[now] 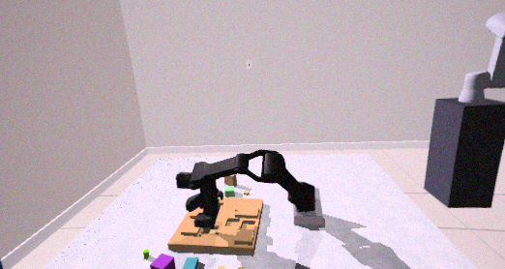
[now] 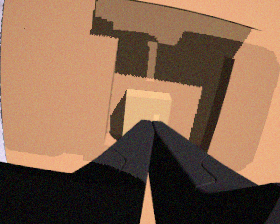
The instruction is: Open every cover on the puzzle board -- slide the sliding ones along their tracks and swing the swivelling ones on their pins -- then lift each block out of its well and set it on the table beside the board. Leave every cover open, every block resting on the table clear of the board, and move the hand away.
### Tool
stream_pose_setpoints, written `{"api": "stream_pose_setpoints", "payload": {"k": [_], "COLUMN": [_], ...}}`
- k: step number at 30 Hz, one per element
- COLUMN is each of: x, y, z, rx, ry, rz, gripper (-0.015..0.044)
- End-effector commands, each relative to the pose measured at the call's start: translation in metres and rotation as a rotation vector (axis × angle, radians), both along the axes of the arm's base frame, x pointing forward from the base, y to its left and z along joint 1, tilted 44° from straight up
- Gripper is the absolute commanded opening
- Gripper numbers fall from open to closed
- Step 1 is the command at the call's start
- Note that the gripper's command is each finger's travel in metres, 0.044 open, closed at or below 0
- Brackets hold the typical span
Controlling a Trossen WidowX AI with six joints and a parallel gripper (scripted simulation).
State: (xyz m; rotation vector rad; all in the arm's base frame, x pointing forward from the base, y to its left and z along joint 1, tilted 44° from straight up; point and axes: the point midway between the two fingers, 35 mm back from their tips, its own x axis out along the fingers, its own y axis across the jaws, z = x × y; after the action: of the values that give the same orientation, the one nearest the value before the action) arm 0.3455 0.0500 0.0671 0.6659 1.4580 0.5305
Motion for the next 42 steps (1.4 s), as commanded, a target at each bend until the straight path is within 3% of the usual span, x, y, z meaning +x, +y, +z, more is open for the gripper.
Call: {"api": "stream_pose_setpoints", "payload": {"k": [1, 37, 42], "x": [-0.001, 0.017, 0.017], "y": [0.005, 0.000, 0.000], "z": [-0.004, -0.022, -0.023], "rx": [0.007, 0.007, 0.019], "ry": [0.007, 0.006, 0.165], "rz": [0.000, 0.000, -0.164], "gripper": [0.0000, 0.0000, 0.0000]}}
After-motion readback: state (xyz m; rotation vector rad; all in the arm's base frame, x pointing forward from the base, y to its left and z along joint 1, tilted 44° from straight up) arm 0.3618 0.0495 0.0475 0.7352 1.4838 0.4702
